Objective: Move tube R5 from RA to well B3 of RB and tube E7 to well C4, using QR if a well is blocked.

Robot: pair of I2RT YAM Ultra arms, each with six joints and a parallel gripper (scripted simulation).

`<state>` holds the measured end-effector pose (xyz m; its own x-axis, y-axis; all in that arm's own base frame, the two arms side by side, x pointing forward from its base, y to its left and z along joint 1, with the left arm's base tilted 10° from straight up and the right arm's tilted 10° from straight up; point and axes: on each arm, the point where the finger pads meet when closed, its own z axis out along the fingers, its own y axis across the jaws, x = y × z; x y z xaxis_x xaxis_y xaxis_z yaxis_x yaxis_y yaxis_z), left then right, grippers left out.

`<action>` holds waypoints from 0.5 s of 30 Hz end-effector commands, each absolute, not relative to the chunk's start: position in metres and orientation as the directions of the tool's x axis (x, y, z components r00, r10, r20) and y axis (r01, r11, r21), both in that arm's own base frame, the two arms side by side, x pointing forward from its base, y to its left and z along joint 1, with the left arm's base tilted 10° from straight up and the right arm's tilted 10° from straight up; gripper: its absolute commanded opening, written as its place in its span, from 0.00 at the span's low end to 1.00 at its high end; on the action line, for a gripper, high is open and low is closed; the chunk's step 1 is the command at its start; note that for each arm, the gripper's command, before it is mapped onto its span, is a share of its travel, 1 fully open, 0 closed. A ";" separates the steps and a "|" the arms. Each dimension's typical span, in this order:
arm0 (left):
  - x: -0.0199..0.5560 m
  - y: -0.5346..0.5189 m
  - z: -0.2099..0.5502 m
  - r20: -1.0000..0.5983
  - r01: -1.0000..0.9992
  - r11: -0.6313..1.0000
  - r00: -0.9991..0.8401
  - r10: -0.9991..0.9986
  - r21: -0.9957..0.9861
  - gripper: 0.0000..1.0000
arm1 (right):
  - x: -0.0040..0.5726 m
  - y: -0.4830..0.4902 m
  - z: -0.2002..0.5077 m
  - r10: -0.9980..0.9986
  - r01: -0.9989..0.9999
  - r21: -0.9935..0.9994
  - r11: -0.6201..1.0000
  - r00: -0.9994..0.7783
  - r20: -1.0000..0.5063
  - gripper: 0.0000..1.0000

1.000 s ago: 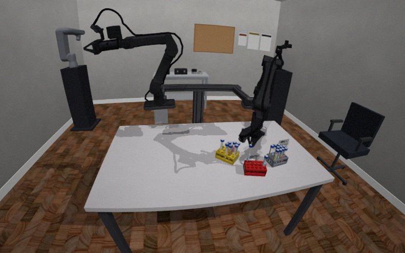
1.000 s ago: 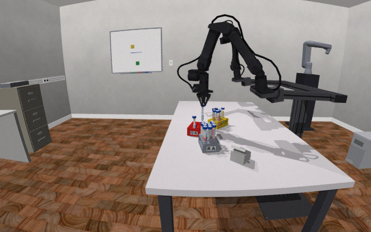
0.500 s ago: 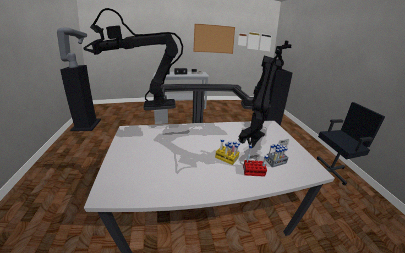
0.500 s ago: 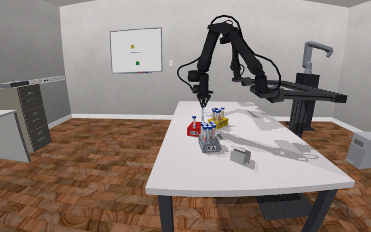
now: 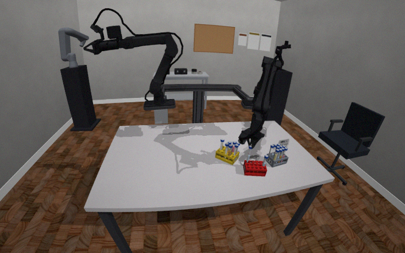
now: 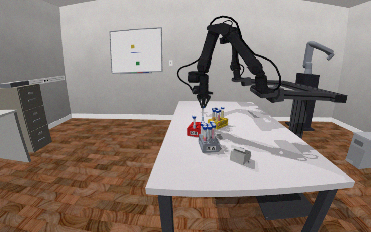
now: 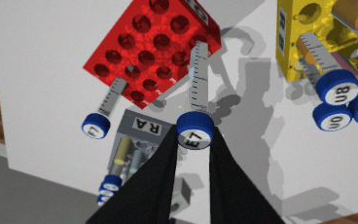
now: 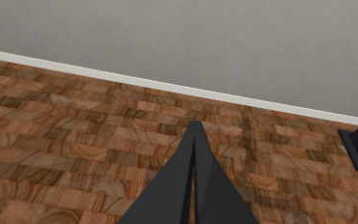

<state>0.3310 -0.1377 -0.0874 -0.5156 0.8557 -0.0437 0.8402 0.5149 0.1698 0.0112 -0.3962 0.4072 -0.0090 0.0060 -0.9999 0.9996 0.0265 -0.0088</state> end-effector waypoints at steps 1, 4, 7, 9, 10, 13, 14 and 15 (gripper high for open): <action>0.345 -0.146 -0.086 -0.078 0.839 0.514 -0.509 0.857 0.179 0.00 | 0.003 -0.385 0.432 -0.044 1.000 0.000 0.004 0.000 -0.999 0.00; 0.346 -0.146 -0.085 -0.084 0.838 0.514 -0.508 0.857 0.183 0.00 | 0.003 -0.385 0.432 -0.044 1.000 0.000 0.004 0.000 -0.999 0.00; 0.346 -0.145 -0.088 -0.079 0.838 0.515 -0.510 0.857 0.179 0.00 | 0.003 -0.385 0.432 -0.044 1.000 0.000 0.004 0.000 -0.999 0.00; 0.343 -0.143 -0.091 -0.074 0.839 0.516 -0.511 0.856 0.176 0.00 | 0.003 -0.385 0.432 -0.044 1.000 0.000 0.004 0.000 -0.999 0.00; 0.343 -0.143 -0.092 -0.072 0.839 0.516 -0.512 0.856 0.175 0.00 | 0.003 -0.385 0.432 -0.044 1.000 0.000 0.004 0.000 -0.999 0.00; 0.346 -0.144 -0.084 -0.087 0.835 0.519 -0.512 0.855 0.184 0.00 | 0.003 -0.385 0.432 -0.044 1.000 0.000 0.004 0.000 -0.999 0.00; 0.346 -0.144 -0.087 -0.085 0.835 0.518 -0.512 0.855 0.183 0.00 | 0.003 -0.385 0.432 -0.044 1.000 0.000 0.004 0.000 -0.999 0.00; 0.344 -0.143 -0.090 -0.078 0.837 0.516 -0.511 0.856 0.179 0.00 | 0.003 -0.385 0.432 -0.044 1.000 0.000 0.004 0.000 -0.999 0.00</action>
<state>0.3343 -0.1384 -0.0933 -0.5150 0.8559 -0.0470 0.8399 0.5148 0.1719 0.0112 -0.3962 0.4072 -0.0090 0.0060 -0.9999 0.9996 0.0265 -0.0088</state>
